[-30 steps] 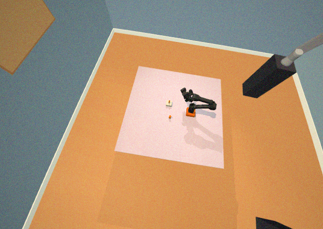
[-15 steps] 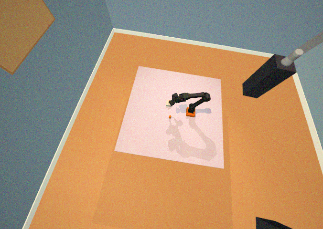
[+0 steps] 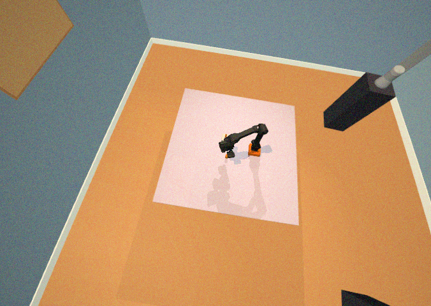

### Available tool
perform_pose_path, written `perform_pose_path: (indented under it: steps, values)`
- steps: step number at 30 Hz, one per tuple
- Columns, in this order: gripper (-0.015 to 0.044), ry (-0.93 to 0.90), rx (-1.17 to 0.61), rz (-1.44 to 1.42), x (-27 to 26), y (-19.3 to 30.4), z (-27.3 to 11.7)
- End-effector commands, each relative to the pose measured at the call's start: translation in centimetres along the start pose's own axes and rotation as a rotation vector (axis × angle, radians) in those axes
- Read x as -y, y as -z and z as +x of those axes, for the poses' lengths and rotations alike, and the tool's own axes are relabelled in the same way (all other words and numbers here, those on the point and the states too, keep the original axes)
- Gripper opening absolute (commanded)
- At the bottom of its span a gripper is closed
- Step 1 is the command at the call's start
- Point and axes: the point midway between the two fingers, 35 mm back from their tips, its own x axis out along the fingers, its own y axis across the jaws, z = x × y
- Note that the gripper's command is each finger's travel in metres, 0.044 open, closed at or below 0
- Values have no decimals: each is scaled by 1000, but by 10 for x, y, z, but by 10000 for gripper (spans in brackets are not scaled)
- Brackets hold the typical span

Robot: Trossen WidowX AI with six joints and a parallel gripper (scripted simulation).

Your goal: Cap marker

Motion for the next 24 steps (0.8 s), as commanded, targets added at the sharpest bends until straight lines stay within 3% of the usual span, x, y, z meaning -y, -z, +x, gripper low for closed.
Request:
perform_pose_path:
  steps: [1, 6, 10, 24]
  values:
    - [241, -33, -40, -104, -12, -1, 5]
    - [241, -33, -40, -104, -12, -1, 8]
    - [241, -33, -40, -104, -14, 1, 40]
    - [241, -33, -40, -104, -16, 1, 59]
